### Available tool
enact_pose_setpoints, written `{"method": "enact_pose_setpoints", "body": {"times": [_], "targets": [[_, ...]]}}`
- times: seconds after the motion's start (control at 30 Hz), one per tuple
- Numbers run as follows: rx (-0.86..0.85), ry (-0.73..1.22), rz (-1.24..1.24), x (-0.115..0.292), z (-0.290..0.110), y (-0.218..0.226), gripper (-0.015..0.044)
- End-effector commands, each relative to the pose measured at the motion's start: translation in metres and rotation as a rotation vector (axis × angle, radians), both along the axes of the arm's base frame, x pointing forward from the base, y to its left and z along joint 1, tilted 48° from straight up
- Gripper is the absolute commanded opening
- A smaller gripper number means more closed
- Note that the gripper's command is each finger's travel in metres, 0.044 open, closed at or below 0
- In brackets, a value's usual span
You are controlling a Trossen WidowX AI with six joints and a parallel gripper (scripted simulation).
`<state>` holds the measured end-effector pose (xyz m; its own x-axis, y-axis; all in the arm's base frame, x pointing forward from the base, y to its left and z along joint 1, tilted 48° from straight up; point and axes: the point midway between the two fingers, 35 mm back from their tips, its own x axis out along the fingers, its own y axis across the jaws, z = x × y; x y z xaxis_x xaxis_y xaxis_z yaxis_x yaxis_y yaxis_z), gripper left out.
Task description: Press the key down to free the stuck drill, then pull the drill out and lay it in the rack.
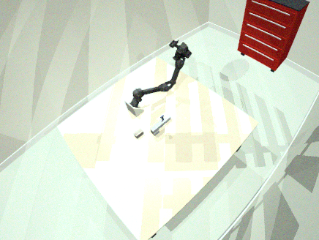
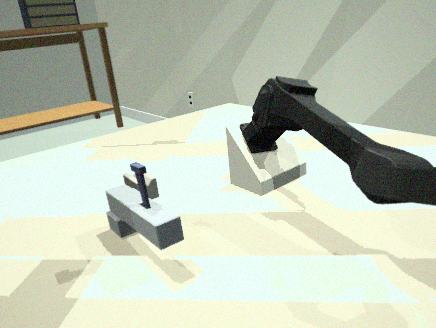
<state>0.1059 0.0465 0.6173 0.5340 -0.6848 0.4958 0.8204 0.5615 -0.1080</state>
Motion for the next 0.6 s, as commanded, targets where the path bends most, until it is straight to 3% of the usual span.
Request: {"method": "enact_pose_setpoints", "body": {"times": [0.0,0.3,0.47,0.57], "targets": [[0.000,0.000,0.000,0.000,0.000,0.000,0.0374],[0.007,-0.008,-0.011,-0.005,0.000,-0.008,0.0137],[0.195,0.025,0.056,-0.017,-0.018,-0.087,0.0006],[0.292,0.061,0.111,-0.012,-0.033,-0.120,0.0000]]}}
